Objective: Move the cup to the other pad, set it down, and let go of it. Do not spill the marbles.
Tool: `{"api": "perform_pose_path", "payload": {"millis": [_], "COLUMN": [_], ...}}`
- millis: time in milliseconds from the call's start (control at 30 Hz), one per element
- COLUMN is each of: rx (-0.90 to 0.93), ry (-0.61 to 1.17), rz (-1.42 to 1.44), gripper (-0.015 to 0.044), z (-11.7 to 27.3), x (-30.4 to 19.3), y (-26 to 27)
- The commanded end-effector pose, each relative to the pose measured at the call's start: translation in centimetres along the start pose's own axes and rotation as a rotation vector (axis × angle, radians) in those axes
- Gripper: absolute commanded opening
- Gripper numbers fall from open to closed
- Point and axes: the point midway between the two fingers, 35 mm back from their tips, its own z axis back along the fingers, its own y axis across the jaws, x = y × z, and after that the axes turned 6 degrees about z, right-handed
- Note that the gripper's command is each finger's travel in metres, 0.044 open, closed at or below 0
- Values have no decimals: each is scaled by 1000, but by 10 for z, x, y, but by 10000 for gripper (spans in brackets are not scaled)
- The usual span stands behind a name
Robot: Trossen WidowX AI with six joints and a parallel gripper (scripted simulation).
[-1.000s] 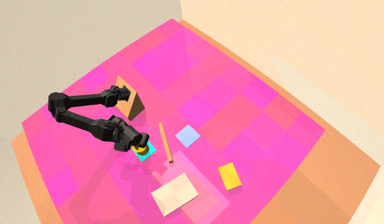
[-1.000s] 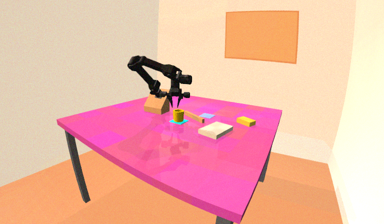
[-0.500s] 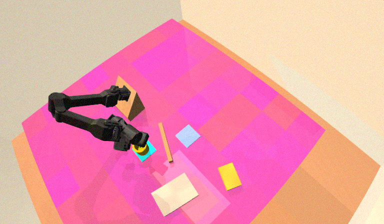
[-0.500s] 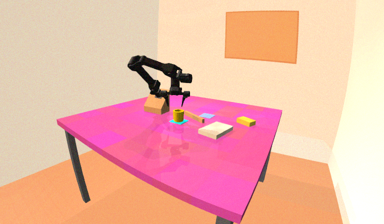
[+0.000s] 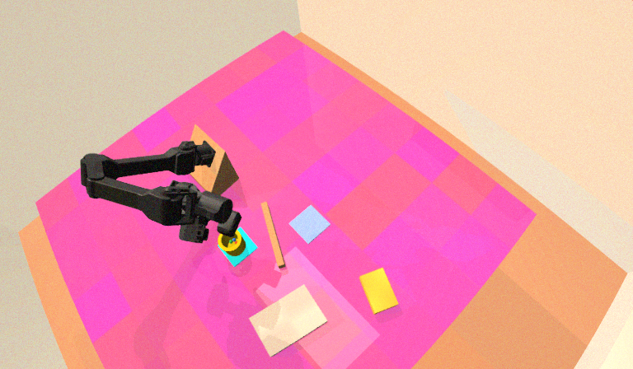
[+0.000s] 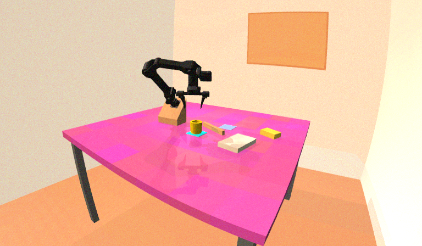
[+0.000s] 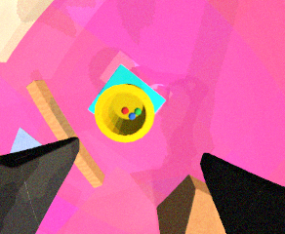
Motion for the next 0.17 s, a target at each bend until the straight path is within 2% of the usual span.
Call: {"api": "perform_pose_path", "payload": {"millis": [0,133], "rx": [-5,1], "ry": [2,-1], "rz": [-4,0], "gripper": [440,440], "z": [6,2], "x": [0,0], "y": [0,0]}}
